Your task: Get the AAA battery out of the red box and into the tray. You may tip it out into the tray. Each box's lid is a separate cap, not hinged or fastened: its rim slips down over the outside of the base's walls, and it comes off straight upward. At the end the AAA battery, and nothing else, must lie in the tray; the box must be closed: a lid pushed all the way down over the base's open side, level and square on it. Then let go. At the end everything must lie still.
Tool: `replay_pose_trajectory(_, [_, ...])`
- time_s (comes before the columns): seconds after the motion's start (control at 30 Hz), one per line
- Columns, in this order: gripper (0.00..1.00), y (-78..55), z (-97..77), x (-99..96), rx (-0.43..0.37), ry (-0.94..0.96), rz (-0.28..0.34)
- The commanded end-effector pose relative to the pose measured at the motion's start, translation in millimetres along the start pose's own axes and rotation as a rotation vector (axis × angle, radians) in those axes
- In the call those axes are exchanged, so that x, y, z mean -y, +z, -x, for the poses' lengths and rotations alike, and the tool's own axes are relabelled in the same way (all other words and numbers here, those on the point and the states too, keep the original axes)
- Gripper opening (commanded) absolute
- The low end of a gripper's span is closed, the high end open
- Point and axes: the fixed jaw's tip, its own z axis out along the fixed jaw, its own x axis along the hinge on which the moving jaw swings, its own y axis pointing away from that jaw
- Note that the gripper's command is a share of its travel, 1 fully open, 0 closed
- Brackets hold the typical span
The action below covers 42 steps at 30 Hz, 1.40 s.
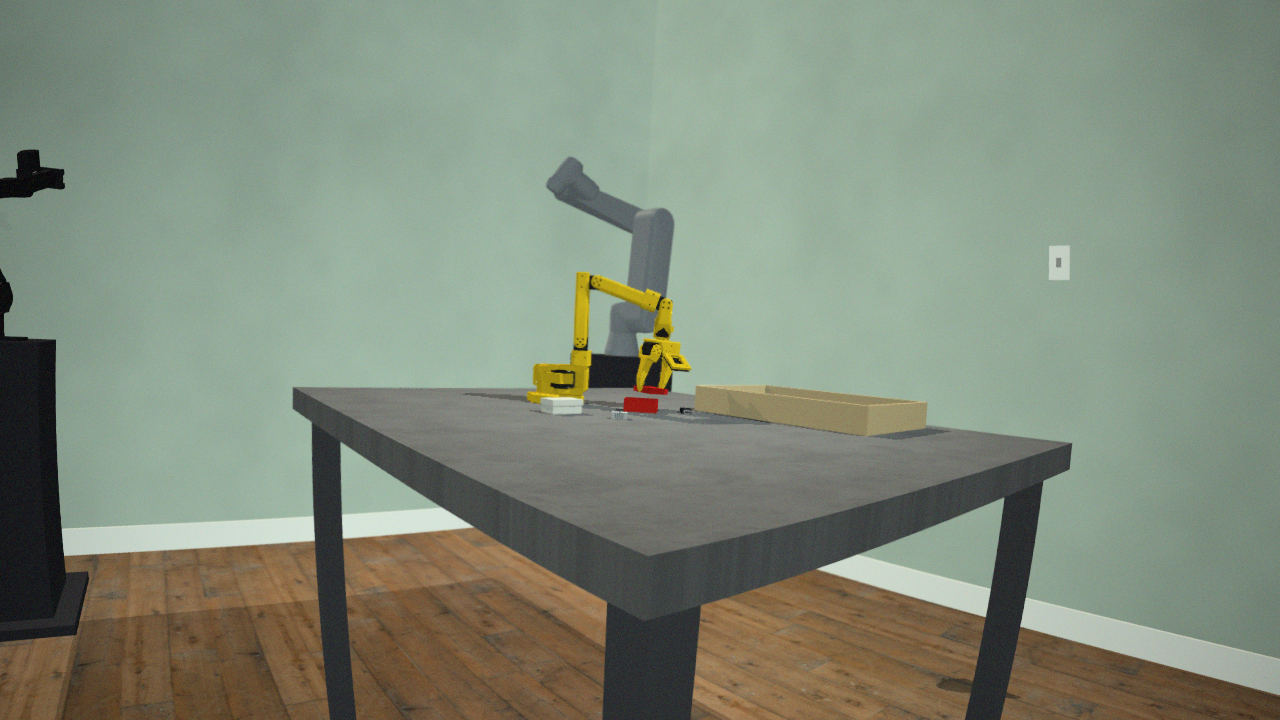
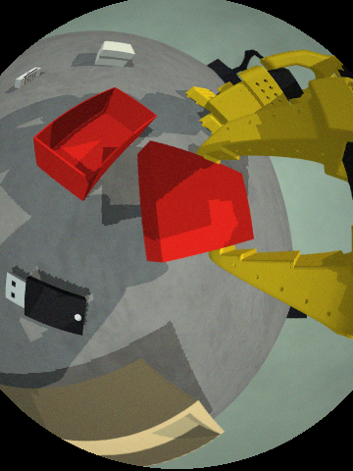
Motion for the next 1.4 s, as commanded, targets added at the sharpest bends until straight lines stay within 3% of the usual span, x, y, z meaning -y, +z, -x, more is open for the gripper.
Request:
replay_pose_trajectory(0.0, [0.22, -20.8, 2.2, -6.3, 0.032, 0.001, 0.059])
replay_pose_trajectory(0.43, [0.22, -34.4, 0.4, -3.1, 0.032, 0.001, 0.059])
replay_pose_trajectory(1.37, [0.22, -36.1, 0.5, -3.3, 0.032, 0.001, 0.059])
